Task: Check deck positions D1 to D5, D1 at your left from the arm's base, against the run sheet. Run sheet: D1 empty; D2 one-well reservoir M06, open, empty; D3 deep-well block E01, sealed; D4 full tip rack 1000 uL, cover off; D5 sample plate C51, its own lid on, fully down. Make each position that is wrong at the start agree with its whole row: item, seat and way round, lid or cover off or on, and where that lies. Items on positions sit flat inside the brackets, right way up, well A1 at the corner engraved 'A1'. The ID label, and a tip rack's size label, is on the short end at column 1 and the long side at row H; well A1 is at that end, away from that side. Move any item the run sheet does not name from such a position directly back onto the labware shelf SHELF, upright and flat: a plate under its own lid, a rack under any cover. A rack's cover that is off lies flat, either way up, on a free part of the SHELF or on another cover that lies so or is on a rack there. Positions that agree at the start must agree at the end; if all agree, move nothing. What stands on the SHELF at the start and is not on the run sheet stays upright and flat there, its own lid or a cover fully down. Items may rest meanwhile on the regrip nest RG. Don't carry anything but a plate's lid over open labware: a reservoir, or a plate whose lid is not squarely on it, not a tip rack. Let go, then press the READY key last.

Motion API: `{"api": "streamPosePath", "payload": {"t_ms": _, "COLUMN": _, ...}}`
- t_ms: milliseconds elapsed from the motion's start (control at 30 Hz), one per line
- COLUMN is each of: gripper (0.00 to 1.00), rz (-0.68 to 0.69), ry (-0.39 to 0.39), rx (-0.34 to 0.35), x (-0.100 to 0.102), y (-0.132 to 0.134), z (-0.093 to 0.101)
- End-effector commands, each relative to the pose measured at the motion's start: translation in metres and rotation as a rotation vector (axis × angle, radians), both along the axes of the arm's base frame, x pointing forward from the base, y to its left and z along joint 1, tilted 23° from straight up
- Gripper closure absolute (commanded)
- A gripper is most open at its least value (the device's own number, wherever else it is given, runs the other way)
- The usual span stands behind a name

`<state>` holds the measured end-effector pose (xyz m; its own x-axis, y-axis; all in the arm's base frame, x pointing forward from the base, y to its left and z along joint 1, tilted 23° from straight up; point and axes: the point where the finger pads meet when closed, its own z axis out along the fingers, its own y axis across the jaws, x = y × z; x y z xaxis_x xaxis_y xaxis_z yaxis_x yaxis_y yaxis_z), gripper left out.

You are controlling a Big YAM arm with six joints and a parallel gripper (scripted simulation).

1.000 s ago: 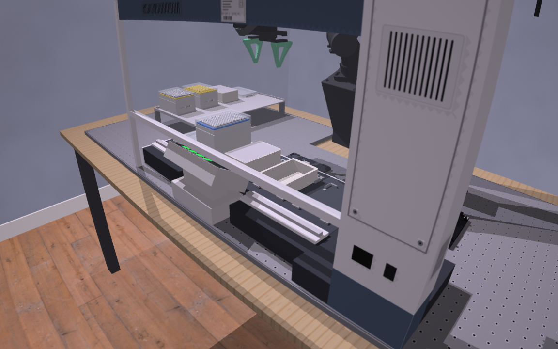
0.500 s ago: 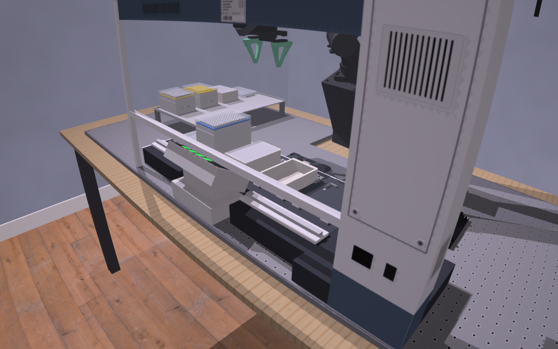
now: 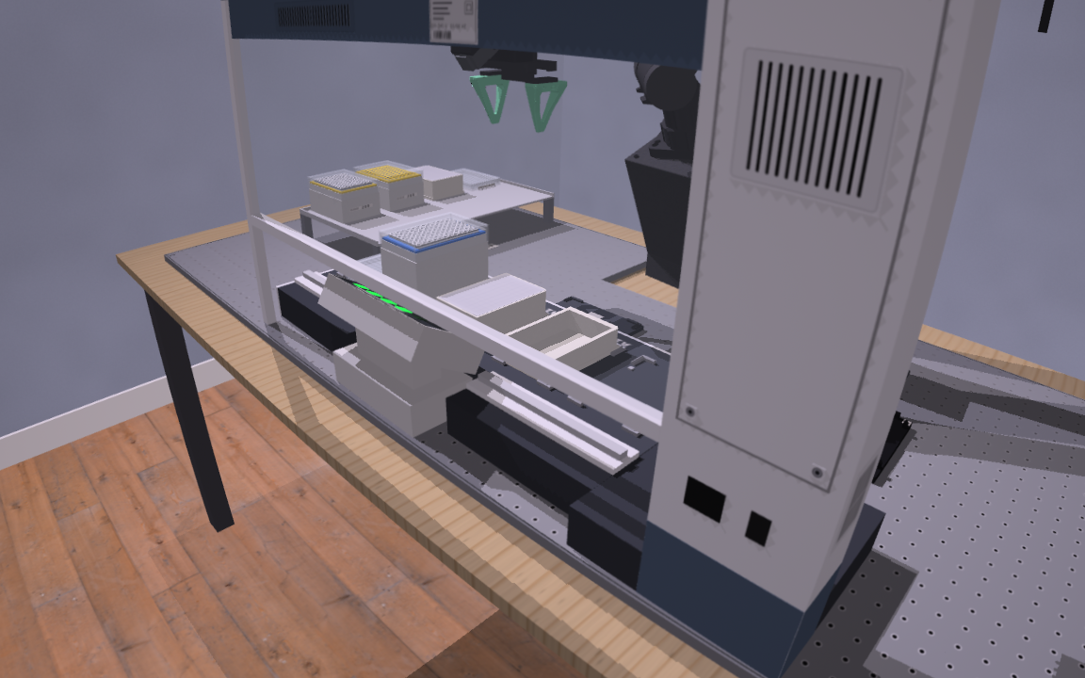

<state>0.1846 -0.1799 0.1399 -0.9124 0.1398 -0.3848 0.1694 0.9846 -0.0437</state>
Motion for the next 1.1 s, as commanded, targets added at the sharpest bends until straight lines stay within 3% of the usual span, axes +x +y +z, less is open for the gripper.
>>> {"api": "streamPosePath", "payload": {"t_ms": 0, "gripper": 0.0, "rz": -0.002, "ry": -0.05, "rx": -0.047, "x": 0.032, "y": -0.019, "z": 0.036}}
{"api": "streamPosePath", "payload": {"t_ms": 333, "gripper": 0.0, "rz": -0.003, "ry": -0.056, "rx": -0.042, "x": 0.08, "y": -0.023, "z": 0.056}}
{"api": "streamPosePath", "payload": {"t_ms": 433, "gripper": 0.0, "rz": -0.003, "ry": -0.047, "rx": -0.033, "x": 0.082, "y": -0.022, "z": 0.056}}
{"api": "streamPosePath", "payload": {"t_ms": 867, "gripper": 0.0, "rz": -0.003, "ry": -0.049, "rx": -0.027, "x": 0.142, "y": -0.027, "z": 0.082}}
{"api": "streamPosePath", "payload": {"t_ms": 1067, "gripper": 0.0, "rz": -0.003, "ry": -0.043, "rx": -0.021, "x": 0.158, "y": -0.028, "z": 0.088}}
